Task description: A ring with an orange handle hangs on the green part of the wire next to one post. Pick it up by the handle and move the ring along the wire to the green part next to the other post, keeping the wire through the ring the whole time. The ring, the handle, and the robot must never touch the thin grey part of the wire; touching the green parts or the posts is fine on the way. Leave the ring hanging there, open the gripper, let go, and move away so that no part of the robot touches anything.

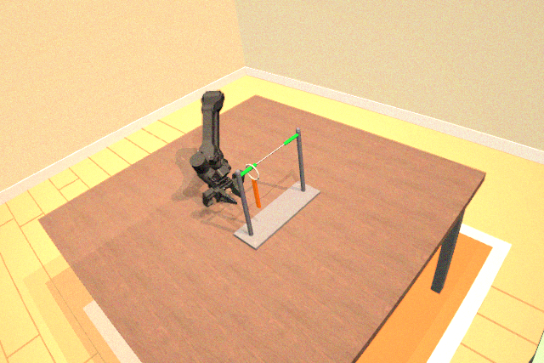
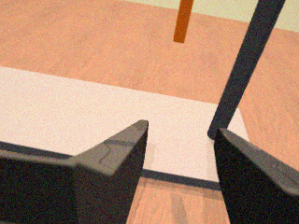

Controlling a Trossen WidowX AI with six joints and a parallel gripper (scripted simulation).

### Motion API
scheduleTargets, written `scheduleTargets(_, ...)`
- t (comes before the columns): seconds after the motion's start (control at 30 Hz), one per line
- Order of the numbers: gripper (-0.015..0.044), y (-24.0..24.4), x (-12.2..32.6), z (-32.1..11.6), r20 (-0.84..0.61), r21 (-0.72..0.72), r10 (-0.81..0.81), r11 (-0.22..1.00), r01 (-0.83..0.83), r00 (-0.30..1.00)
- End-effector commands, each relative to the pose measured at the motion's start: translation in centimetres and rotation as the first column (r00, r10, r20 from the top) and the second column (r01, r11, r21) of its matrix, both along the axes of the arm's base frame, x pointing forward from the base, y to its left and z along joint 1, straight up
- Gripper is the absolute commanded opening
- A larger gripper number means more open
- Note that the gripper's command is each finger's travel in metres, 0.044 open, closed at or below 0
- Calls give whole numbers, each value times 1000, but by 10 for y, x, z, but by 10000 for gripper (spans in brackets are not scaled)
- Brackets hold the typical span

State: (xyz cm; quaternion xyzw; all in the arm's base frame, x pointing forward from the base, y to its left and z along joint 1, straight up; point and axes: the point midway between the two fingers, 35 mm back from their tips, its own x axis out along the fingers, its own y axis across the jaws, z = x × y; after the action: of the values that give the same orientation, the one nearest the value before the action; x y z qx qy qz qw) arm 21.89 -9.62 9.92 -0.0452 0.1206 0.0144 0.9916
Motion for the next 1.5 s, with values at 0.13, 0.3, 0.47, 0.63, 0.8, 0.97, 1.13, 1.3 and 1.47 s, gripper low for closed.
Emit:
scheduleTargets(0.13,160,9,0,-1,12,60,18,998,-18,1000)
scheduleTargets(0.3,160,8,17,12,25,60,2,998,-4,1000)
scheduleTargets(0.47,160,9,38,30,56,70,-16,997,12,998)
scheduleTargets(0.63,160,12,48,39,78,80,-26,997,20,997)
scheduleTargets(0.8,160,9,48,39,78,80,-26,997,20,997)
scheduleTargets(0.97,160,8,53,40,78,80,-26,997,20,997)
scheduleTargets(1.13,160,7,60,40,78,79,-26,997,20,997)
scheduleTargets(1.3,160,7,67,40,78,79,-26,997,19,997)
scheduleTargets(1.47,160,6,74,39,79,79,-26,997,19,997)
